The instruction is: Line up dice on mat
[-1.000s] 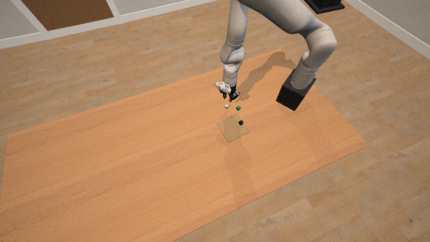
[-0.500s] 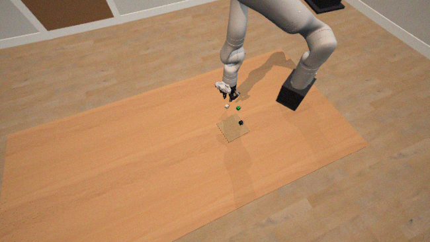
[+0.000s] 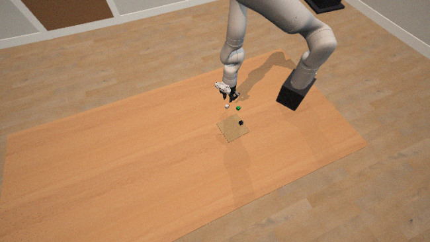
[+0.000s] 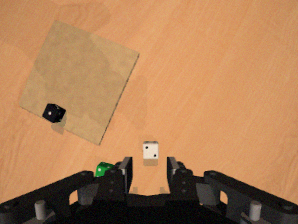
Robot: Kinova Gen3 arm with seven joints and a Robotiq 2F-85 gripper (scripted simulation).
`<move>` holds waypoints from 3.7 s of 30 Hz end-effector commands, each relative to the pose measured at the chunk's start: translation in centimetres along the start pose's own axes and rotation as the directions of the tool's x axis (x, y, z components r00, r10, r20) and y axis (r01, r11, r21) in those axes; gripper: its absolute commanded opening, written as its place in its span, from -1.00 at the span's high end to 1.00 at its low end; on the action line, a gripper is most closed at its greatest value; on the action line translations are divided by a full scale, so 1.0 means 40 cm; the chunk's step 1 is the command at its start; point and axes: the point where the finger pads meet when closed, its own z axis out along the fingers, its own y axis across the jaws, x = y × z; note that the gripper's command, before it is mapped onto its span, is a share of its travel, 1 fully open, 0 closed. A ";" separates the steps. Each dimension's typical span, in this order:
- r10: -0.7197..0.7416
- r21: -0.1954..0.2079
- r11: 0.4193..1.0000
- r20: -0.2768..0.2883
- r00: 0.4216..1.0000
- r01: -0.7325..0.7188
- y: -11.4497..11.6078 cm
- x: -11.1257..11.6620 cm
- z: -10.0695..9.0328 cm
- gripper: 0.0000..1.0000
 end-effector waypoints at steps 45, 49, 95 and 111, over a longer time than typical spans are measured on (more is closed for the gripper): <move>-0.001 0.002 1.000 -0.005 1.000 0.001 0.004 0.006 0.114 0.30; -0.001 0.002 1.000 -0.005 1.000 0.001 0.004 0.006 0.116 0.30; -0.001 0.001 1.000 -0.005 1.000 0.001 0.007 0.006 0.116 0.30; -0.001 0.002 1.000 -0.005 1.000 0.001 0.008 0.005 0.116 0.30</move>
